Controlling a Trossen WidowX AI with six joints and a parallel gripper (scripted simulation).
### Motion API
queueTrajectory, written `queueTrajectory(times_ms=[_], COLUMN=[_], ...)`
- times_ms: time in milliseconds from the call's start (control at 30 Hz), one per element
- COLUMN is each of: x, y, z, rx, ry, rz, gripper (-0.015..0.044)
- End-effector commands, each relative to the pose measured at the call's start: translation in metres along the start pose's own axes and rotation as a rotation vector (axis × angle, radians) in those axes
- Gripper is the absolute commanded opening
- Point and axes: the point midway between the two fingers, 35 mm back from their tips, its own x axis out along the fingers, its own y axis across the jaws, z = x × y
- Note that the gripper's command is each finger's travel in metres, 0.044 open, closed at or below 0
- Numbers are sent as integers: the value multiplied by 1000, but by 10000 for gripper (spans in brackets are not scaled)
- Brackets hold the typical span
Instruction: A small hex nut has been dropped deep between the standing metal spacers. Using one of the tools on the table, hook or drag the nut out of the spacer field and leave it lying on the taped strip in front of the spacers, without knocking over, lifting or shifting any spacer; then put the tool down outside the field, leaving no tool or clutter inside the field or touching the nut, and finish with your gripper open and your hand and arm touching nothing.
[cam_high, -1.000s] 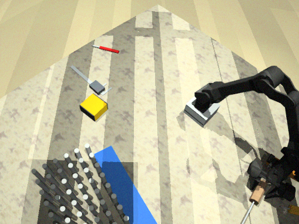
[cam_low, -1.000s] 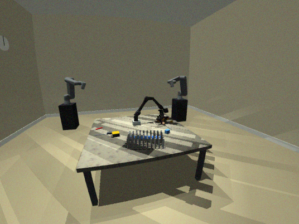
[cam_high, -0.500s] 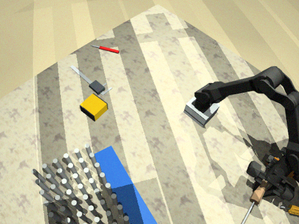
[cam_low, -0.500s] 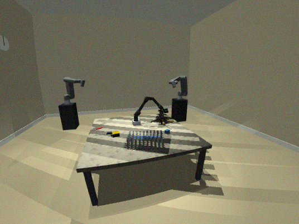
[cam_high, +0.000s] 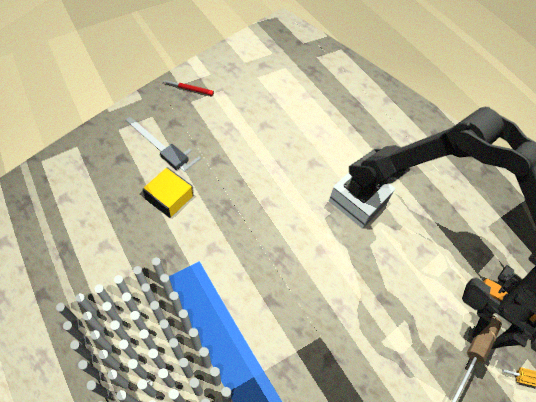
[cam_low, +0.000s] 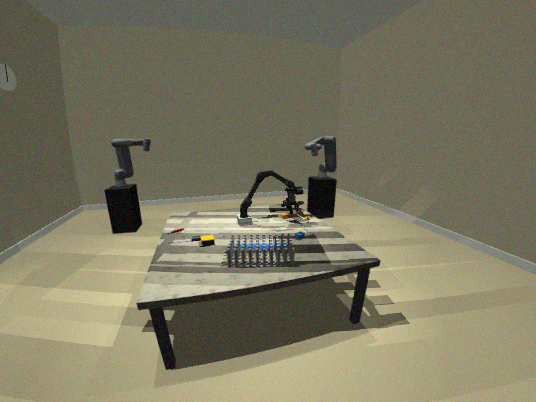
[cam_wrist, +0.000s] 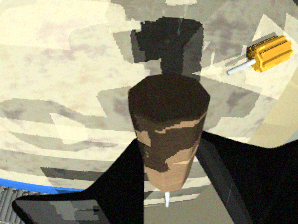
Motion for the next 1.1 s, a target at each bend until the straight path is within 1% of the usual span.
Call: queueTrajectory(times_ms=[0,333,533,767,1067], x=[-27,-88,-87,-79,-69], y=[-2,9,16,51,93], z=[-13,-36,-45,-80,-105], rx=[2,4,13,54,158], ry=[4,3,1,-4,-41], rz=[-10,-11,-6,16,10], gripper=[0,0,0,0,0])
